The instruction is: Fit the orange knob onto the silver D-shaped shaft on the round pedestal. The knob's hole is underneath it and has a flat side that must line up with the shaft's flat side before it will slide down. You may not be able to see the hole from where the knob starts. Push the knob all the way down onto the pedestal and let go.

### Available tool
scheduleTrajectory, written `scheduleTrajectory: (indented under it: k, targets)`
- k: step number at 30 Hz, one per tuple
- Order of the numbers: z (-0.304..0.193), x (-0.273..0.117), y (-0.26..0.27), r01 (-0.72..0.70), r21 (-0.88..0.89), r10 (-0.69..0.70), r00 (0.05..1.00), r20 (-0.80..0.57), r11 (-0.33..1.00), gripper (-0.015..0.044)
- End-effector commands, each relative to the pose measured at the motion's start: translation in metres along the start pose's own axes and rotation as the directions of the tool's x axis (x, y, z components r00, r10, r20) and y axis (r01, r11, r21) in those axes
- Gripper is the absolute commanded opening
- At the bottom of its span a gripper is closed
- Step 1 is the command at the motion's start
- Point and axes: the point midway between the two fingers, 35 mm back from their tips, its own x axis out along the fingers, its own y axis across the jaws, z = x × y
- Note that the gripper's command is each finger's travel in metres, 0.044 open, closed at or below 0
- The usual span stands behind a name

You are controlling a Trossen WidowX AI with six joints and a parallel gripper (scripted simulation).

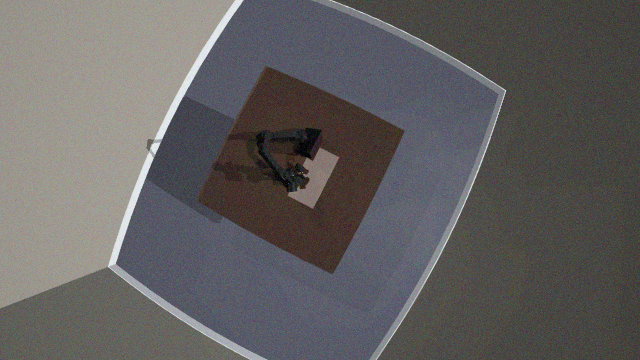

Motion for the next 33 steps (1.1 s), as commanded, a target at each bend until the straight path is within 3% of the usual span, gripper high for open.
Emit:
scheduleTrajectory:
  k: [1,33]
  targets:
    - [-0.001,0.009,0.002,-0.003,-0.009,0.003,1.000,-0.008,1.000,0.0440]
    - [-0.002,0.061,0.001,-0.003,-0.009,0.002,1.000,-0.010,1.000,0.0440]
